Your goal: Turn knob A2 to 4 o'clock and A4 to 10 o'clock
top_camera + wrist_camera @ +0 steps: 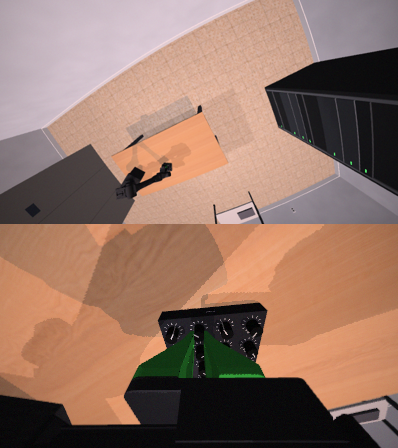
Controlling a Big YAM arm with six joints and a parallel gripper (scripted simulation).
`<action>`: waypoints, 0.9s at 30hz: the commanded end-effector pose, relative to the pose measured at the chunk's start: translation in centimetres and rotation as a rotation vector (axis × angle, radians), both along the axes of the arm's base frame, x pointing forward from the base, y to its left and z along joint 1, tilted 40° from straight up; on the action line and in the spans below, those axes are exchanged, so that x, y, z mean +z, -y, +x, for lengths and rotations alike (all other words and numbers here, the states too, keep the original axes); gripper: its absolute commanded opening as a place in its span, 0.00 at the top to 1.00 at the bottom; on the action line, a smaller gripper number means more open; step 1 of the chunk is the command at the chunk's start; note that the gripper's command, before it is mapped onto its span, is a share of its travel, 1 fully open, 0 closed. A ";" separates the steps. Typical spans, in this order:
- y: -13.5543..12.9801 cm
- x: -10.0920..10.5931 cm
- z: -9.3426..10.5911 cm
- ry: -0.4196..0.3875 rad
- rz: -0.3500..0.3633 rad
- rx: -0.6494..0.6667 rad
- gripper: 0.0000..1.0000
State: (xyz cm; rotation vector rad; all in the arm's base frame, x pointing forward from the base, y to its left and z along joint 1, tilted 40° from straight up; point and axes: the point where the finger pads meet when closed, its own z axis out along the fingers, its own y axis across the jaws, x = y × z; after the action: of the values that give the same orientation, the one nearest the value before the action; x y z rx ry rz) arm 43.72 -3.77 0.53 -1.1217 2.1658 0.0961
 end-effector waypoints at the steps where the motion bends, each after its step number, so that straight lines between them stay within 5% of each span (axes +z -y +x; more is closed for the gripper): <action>1: 0.0 0.0 0.6 -0.019 0.036 -0.054 0.92; 27: 0.1 0.0 0.6 -0.215 0.336 -0.477 0.92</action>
State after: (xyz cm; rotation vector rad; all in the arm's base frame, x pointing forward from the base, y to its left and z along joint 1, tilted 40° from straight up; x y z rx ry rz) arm 43.71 -3.70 0.55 -0.5584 2.3969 0.3215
